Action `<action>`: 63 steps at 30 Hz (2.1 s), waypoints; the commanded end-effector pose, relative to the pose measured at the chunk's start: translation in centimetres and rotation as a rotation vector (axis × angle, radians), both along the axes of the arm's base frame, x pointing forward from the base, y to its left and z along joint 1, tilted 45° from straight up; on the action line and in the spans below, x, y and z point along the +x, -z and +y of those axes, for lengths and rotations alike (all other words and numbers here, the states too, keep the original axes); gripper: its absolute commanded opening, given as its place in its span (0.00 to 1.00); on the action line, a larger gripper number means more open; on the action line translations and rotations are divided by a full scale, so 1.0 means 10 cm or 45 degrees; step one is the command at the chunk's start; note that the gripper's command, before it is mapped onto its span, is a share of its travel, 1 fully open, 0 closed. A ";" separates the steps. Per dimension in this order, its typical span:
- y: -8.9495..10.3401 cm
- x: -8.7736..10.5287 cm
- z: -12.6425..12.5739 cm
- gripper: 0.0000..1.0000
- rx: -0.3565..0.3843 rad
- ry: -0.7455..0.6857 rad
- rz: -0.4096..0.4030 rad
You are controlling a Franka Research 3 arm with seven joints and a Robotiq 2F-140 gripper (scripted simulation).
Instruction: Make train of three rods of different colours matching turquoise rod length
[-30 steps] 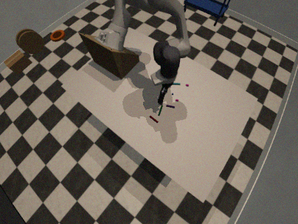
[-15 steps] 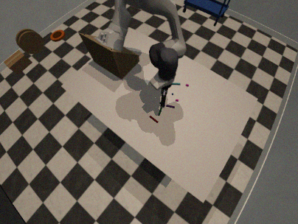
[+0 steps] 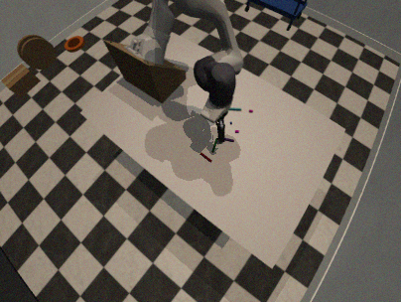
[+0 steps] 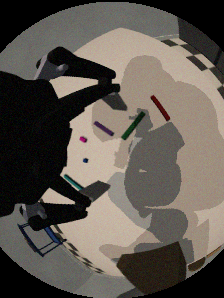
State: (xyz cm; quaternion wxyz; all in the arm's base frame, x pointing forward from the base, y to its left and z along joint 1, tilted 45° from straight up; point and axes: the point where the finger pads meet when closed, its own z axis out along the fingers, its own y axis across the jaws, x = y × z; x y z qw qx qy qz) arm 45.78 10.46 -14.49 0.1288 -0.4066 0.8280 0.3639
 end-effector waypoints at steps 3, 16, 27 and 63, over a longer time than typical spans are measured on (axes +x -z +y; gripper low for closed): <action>0.04 0.00 -0.05 1.00 0.025 -0.189 -0.182; 0.13 -0.01 -0.15 1.00 0.045 -0.410 -0.402; 0.20 -0.01 -0.24 1.00 0.061 -0.593 -0.581; 0.24 -0.02 -0.29 1.00 0.070 -0.694 -0.678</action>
